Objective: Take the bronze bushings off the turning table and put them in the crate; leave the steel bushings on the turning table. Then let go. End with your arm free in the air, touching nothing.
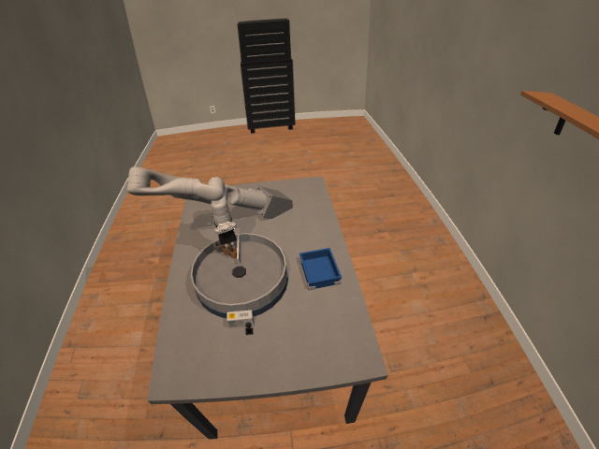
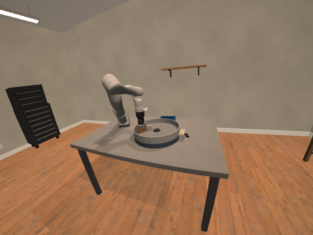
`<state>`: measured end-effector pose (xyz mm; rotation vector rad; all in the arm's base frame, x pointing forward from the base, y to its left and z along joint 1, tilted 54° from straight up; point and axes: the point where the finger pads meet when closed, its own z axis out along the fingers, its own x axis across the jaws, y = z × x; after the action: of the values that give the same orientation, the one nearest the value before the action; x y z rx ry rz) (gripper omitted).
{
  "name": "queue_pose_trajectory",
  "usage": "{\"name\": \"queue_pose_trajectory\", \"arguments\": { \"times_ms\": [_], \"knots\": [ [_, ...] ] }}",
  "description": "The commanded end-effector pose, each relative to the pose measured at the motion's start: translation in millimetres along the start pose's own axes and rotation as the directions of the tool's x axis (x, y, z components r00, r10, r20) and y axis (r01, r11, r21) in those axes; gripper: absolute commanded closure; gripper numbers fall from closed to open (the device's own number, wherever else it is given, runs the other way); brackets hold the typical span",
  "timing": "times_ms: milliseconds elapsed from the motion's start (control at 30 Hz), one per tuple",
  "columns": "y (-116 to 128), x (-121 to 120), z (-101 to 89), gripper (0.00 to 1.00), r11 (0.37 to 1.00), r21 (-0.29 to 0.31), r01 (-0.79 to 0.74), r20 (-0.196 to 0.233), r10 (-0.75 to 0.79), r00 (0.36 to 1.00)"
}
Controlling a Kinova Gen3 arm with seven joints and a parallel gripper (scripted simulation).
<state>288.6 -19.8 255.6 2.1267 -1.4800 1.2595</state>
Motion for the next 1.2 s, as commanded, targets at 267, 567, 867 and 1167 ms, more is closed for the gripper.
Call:
{"name": "queue_pose_trajectory", "arguments": {
  "times_ms": [267,567,867,1167],
  "knots": [
    [0.9,0.4,0.9,0.55,1.0,-0.003,0.001,-0.002,-0.001,1.0],
    [0.9,0.4,0.9,1.0,1.0,-0.003,0.001,-0.002,-0.001,1.0],
    [0.9,0.4,0.9,1.0,1.0,-0.003,0.001,-0.002,-0.001,1.0],
    [0.9,3.2,1.2,1.0,1.0,-0.003,-0.001,-0.009,0.001,1.0]
  ]
}}
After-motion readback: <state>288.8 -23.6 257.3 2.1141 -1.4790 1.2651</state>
